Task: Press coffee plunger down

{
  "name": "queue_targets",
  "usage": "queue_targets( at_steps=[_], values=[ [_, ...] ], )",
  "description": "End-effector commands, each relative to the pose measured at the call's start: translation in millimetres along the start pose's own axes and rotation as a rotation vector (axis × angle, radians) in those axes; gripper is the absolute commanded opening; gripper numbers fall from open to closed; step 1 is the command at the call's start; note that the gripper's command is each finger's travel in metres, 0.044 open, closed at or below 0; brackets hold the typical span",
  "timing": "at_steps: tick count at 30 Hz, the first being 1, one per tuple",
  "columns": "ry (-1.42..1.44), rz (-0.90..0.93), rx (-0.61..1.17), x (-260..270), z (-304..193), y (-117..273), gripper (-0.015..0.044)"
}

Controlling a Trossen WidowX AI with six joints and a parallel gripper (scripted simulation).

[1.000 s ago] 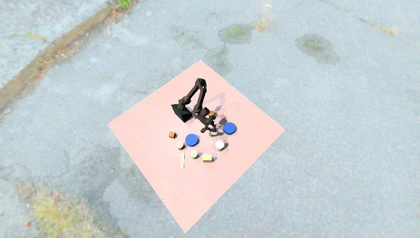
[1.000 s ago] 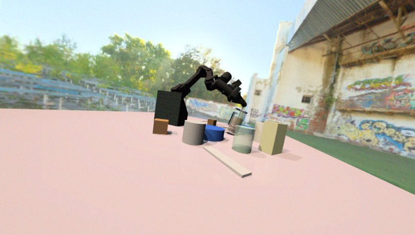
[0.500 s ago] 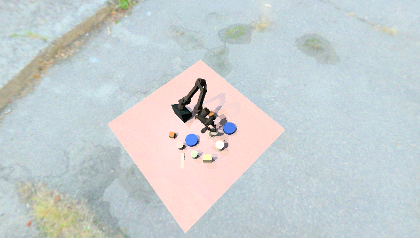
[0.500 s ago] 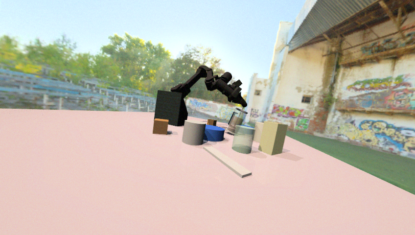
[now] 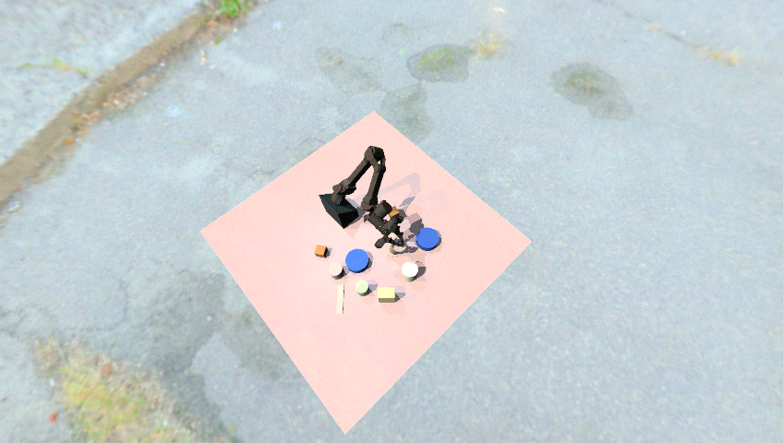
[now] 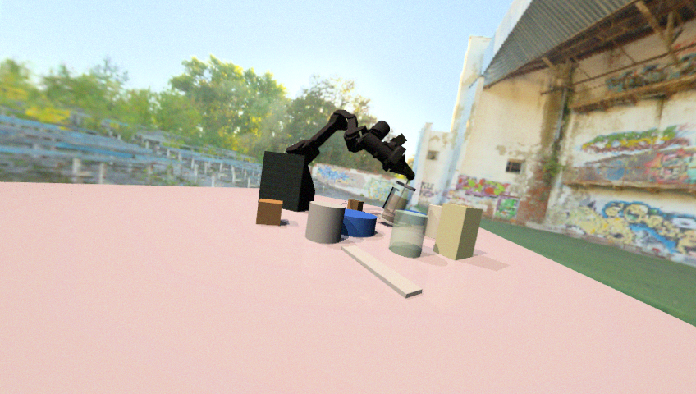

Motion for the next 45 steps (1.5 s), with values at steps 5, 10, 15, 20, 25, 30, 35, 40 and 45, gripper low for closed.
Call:
queue_targets(
  at_steps=[5, 10, 15, 20, 25, 30, 35, 40, 45],
  values=[
    [-0.015, 0.009, 0.023, 1.4, -6.9, -4.0, 0.0121],
    [-0.015, 0.009, 0.023, 1.3, -6.6, -4.5, 0.0121],
    [-0.015, 0.009, 0.023, 1.2, -6.3, -5.0, 0.0121],
    [-0.015, 0.009, 0.023, 1.1, -6.0, -5.5, 0.0121],
    [-0.015, 0.009, 0.023, 1.1, -5.8, -6.0, 0.0121],
    [-0.015, 0.009, 0.023, 1.0, -5.5, -6.5, 0.0121],
    [-0.015, 0.009, 0.023, 1.0, -5.3, -6.8, 0.0121],
    [-0.015, 0.009, 0.023, 0.9, -5.1, -7.2, 0.0121],
    [-0.015, 0.009, 0.023, 0.9, -4.9, -7.7, 0.0121]
  ],
)
Point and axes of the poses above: the point midway between the two fingers, 35 mm back from their tips, its own y axis back along the fingers, its own x axis across the jaws, z = x × y, the point moved 1 cm from there along y, back along the fingers, and after that the axes turned 11 degrees about y, right-handed, at the moved point
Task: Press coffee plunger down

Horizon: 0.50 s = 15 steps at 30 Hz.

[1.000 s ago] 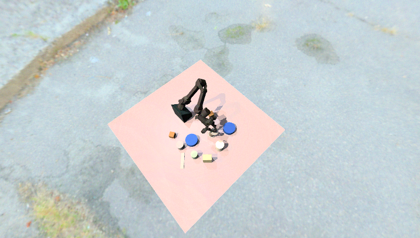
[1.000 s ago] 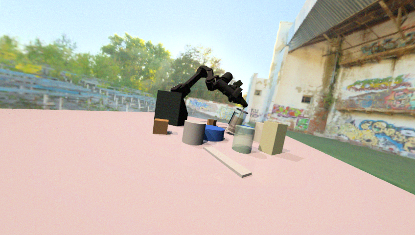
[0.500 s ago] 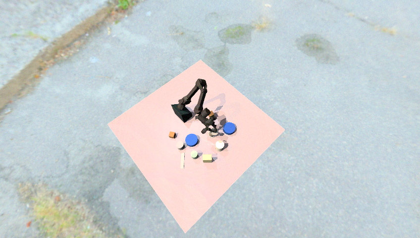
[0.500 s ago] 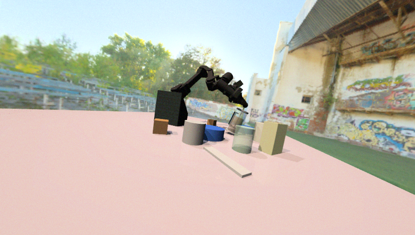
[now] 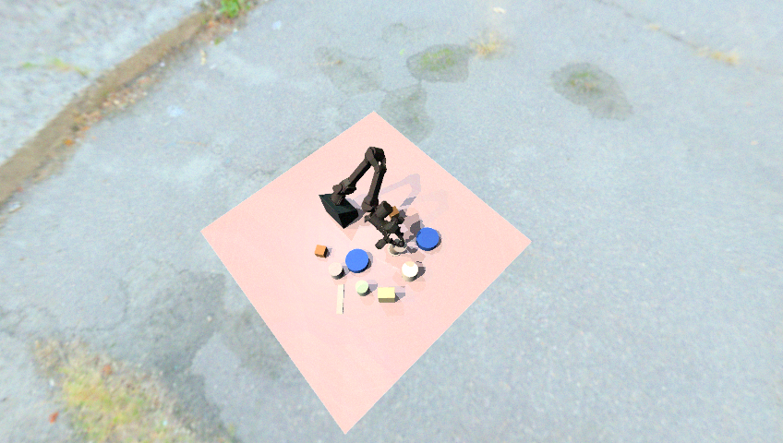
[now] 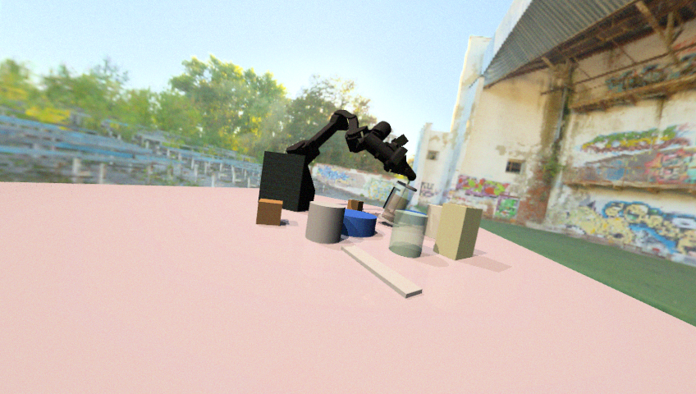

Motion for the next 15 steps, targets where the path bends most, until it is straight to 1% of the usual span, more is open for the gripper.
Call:
queue_targets(
  at_steps=[1, 15],
  values=[
    [-0.013, 0.005, 0.018, 1.2, -5.8, -3.1, 0.0121],
    [-0.013, 0.005, 0.018, 1.1, -4.9, -4.1, 0.0121]
  ],
)
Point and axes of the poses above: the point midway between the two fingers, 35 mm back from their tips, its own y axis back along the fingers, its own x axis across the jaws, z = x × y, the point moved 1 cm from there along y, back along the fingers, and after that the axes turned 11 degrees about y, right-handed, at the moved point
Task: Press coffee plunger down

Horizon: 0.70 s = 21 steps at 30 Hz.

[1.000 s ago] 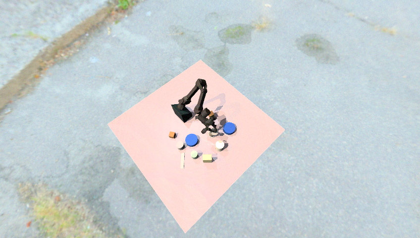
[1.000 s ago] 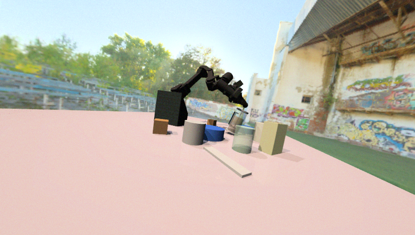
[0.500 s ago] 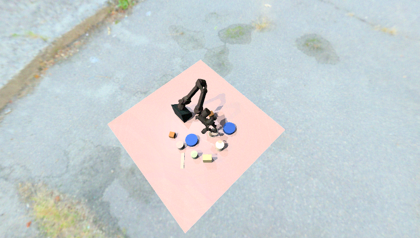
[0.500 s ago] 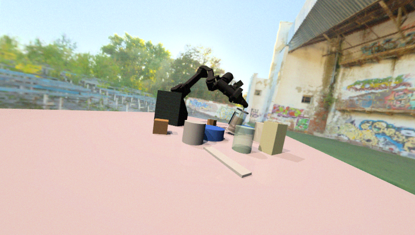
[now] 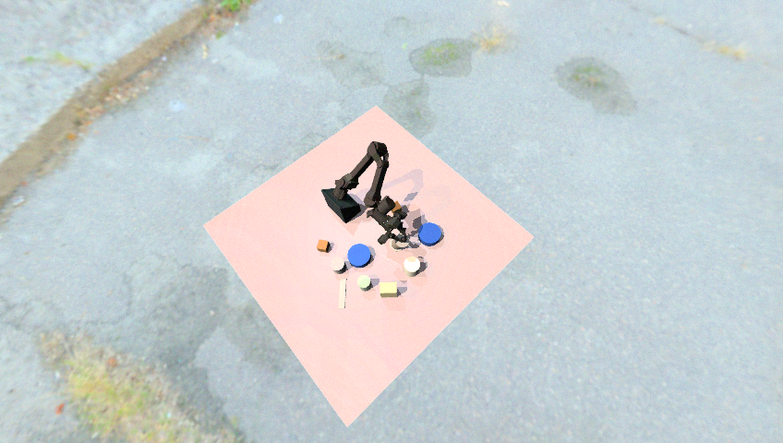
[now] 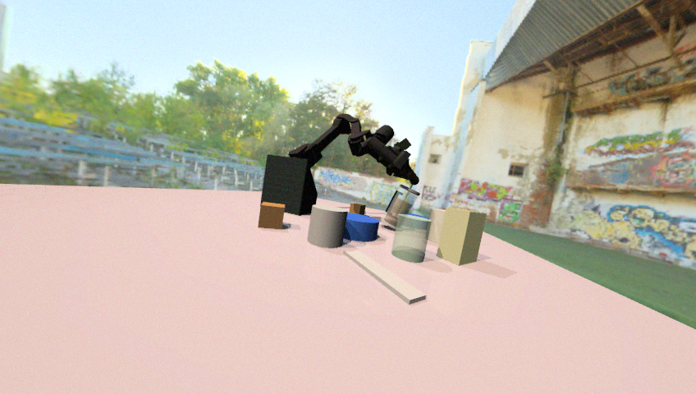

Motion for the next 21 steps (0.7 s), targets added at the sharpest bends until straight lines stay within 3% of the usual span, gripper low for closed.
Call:
queue_targets(
  at_steps=[1, 15, 21],
  values=[
    [-0.013, 0.004, 0.016, 0.9, -4.7, -2.8, 0.0121],
    [0.0, 0.0, 0.001, 0.0, 0.1, -0.5, 0.0121],
    [0.0, 0.0, 0.001, 0.0, 0.1, -0.5, 0.0279]
  ],
)
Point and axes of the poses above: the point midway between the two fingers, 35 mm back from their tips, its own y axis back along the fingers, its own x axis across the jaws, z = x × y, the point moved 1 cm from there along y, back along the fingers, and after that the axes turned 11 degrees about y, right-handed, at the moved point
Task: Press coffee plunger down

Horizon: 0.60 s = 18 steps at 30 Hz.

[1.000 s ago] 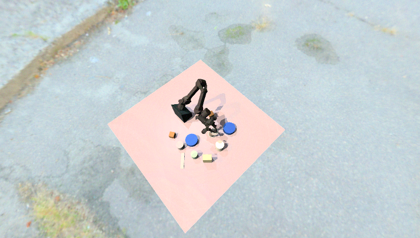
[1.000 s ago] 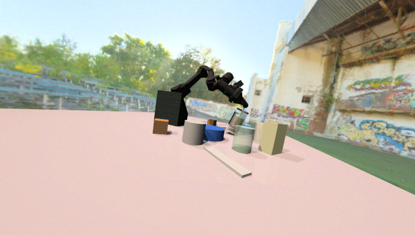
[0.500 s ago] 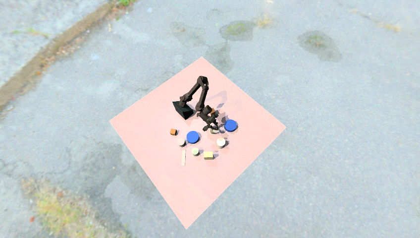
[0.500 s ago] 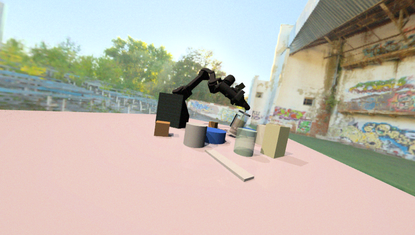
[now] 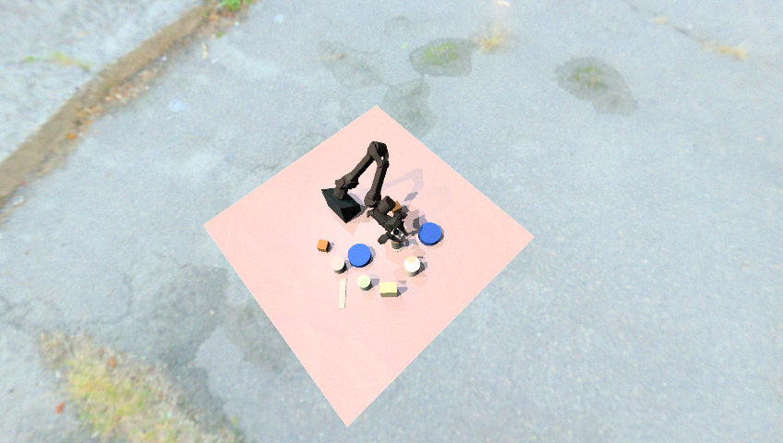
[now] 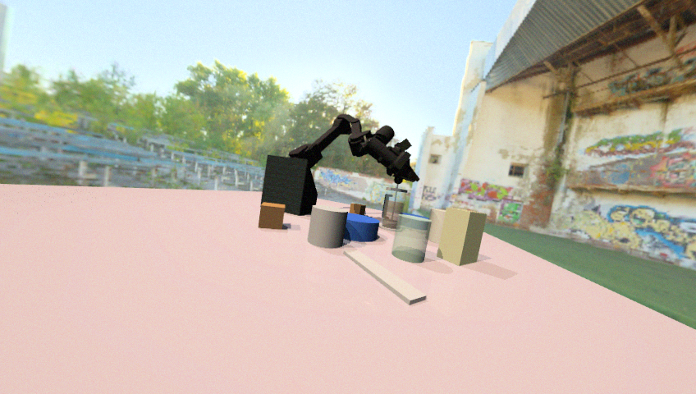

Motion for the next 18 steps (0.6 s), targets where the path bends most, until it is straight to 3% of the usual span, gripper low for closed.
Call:
queue_targets(
  at_steps=[1, 6, 12, 18],
  values=[
    [0.0, -0.001, 0.0, -0.2, 0.1, 0.0, 0.0305],
    [0.0, -0.001, 0.0, -0.2, 0.1, 0.0, 0.0436],
    [-0.001, -0.008, -0.003, -2.3, 5.5, 6.0, 0.044],
    [-0.004, -0.004, 0.017, -3.5, 30.8, 57.4, 0.044]
  ],
)
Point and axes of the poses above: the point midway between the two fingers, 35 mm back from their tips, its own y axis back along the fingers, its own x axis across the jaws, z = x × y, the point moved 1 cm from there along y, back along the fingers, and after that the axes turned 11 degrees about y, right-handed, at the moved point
